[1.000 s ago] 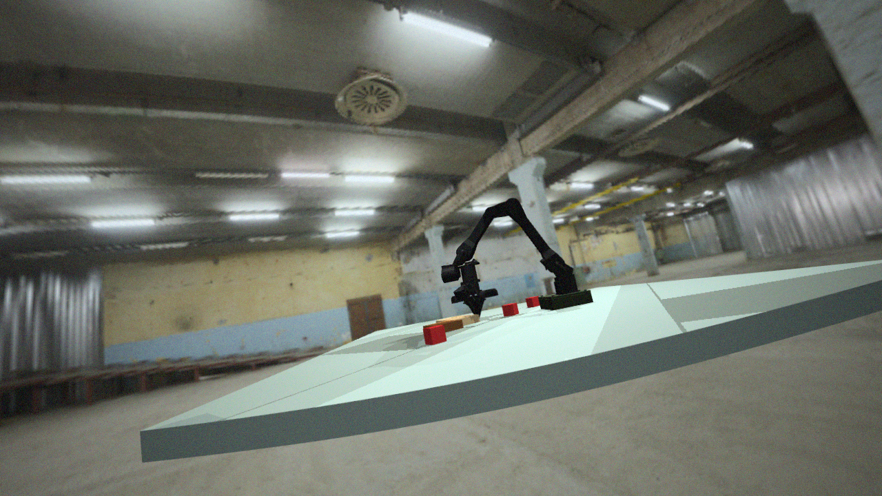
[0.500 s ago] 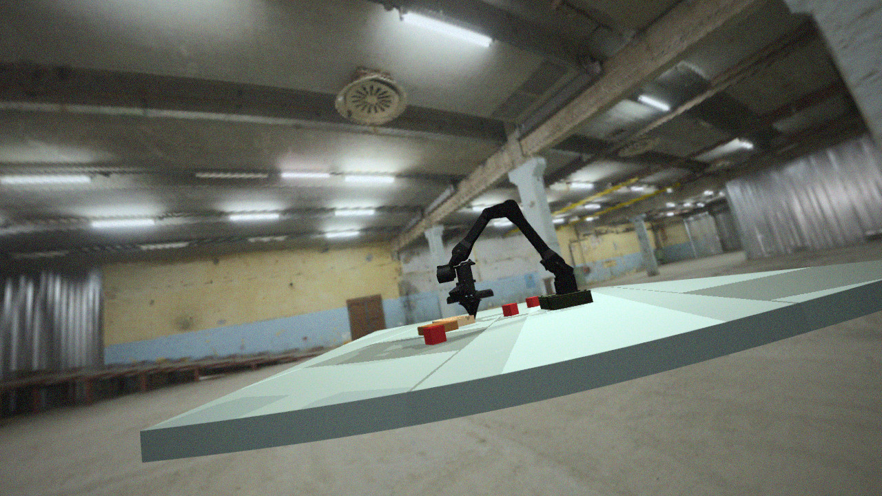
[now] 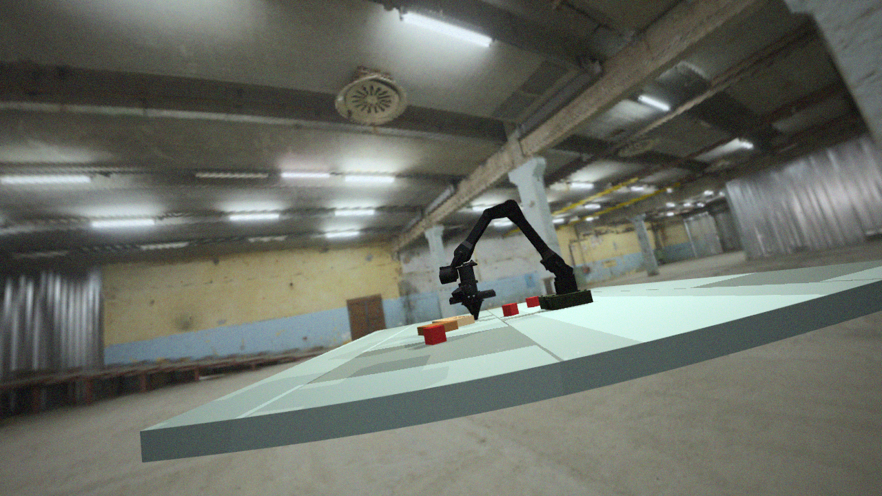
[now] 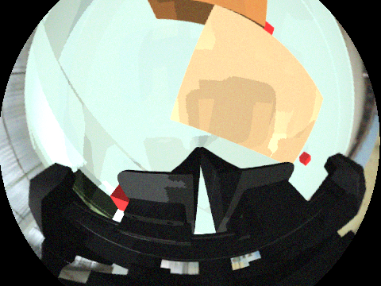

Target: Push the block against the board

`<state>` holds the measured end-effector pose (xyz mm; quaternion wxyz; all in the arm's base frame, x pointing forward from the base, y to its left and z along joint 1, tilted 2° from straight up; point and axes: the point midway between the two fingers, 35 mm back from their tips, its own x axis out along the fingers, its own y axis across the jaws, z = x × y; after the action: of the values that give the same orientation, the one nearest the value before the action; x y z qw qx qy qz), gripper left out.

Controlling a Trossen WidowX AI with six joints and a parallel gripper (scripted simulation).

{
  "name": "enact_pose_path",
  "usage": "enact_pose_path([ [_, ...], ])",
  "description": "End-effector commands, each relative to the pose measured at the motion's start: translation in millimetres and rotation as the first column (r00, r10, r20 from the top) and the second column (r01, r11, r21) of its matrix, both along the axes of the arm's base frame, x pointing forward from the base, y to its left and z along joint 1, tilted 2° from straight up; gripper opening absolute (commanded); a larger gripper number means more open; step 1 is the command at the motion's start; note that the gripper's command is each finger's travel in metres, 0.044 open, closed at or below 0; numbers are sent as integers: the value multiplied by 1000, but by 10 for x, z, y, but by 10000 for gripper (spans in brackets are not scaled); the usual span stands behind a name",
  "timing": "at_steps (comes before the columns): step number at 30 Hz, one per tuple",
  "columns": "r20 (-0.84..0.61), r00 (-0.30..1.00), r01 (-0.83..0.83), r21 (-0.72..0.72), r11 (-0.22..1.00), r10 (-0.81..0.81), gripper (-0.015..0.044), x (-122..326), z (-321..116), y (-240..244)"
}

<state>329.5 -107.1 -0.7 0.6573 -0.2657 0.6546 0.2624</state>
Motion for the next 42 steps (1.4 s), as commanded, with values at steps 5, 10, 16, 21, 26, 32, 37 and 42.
enact_pose_path([
  [5, 4, 1000, -2, 0, 1000, 2, 0, -94, 2, -88],
  [10, 3, 1000, -2, -1, 1000, 2, 0, -156, -1, -142],
  [16, 2, 1000, -2, -1, 1000, 2, 0, -233, -6, -205],
  [21, 2, 1000, -1, -1, 1000, 1, 0, -202, 420, -186],
  [26, 3, 1000, -2, -1, 1000, 2, 0, -211, 546, -183],
  [32, 5, 993, 120, -2, 993, -120, 0, 1, 579, -416],
  [37, 10, 957, 290, -3, 957, -290, 0, 256, 589, -765],
  [42, 12, 928, 372, -3, 928, -372, 0, 361, 578, -944],
])
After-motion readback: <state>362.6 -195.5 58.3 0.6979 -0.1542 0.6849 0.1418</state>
